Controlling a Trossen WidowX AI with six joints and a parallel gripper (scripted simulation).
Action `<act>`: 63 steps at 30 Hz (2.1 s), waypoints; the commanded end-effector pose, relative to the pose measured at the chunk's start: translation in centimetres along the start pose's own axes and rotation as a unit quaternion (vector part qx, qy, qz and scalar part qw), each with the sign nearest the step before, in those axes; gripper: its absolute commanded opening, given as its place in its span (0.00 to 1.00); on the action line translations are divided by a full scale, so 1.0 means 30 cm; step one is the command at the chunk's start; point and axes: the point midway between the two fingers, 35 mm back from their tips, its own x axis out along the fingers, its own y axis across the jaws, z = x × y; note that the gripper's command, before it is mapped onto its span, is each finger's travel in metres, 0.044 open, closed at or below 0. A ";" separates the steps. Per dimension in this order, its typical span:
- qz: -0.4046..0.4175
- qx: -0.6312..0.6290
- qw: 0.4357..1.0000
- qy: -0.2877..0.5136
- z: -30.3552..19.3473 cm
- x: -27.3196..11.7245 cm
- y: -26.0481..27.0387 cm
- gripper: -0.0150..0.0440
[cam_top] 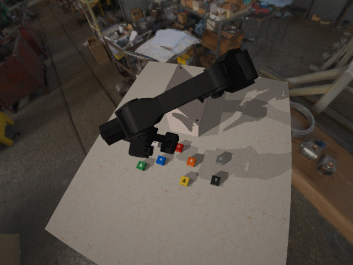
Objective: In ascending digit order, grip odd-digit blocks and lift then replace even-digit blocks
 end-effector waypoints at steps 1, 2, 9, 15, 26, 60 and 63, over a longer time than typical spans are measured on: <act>0.001 0.002 1.000 -0.002 0.006 -0.003 0.003 0.93; 0.001 0.002 1.000 -0.002 0.006 -0.003 0.003 0.93; 0.001 0.002 1.000 -0.002 0.006 -0.003 0.003 0.93; 0.002 0.002 1.000 -0.002 -0.094 -0.012 0.096 0.93; 0.002 0.003 1.000 -0.001 -0.236 0.000 0.207 0.93; 0.004 0.003 1.000 -0.001 -0.104 -0.002 0.455 0.93; 0.004 0.003 1.000 -0.001 -0.104 -0.002 0.455 0.93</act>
